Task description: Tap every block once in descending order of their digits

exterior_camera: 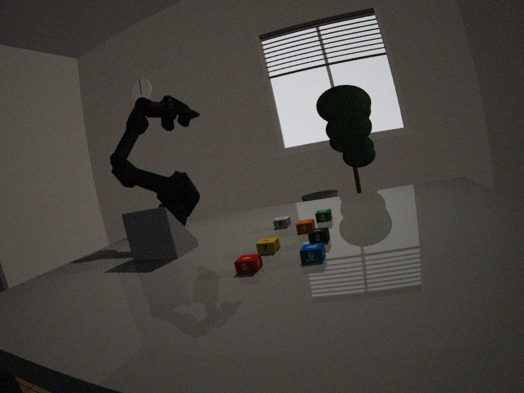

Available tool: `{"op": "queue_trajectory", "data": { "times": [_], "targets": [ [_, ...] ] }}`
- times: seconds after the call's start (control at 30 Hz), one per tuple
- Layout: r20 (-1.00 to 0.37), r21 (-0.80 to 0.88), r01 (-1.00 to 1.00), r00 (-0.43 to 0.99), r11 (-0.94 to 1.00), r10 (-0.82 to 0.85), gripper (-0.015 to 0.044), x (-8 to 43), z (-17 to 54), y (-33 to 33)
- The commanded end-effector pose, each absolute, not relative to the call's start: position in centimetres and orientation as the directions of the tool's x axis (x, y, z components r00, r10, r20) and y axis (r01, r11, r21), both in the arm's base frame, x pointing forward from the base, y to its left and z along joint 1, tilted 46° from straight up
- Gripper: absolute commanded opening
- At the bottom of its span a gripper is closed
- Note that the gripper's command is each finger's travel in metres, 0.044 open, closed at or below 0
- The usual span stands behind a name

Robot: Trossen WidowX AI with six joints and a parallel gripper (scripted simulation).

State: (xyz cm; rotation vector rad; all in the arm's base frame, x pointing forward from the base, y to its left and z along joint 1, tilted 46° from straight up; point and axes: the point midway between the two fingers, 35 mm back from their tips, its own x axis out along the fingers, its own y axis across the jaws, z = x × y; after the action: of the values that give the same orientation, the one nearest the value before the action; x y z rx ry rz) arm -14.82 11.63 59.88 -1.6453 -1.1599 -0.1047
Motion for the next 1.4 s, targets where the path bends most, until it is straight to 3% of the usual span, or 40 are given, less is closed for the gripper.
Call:
{"op": "queue_trajectory", "data": {
  "times": [0.0,0.07,0.13,0.3,0.7,1.03,1.37],
  "targets": [
    [0.581,-0.698,0.714,0.525,0.049,0.622,0.04,-14.7,59.9,11.6],
    [0.584,-0.733,0.674,0.553,0.094,0.594,0.04,-13.2,60.1,11.3],
    [0.516,-0.824,0.557,0.662,0.104,0.544,0.04,-6.9,60.8,10.8],
    [0.432,-0.893,0.434,0.757,0.117,0.49,0.04,-0.7,60.8,9.8],
    [0.031,-0.957,-0.049,0.963,0.285,0.27,0.04,19.6,55.0,2.1],
    [-0.351,-0.76,-0.363,0.927,0.539,0.129,0.04,30.6,44.0,-7.5],
    [-0.688,-0.355,-0.473,0.717,0.806,0.118,0.04,34.5,29.0,-17.2]
  ]
}}
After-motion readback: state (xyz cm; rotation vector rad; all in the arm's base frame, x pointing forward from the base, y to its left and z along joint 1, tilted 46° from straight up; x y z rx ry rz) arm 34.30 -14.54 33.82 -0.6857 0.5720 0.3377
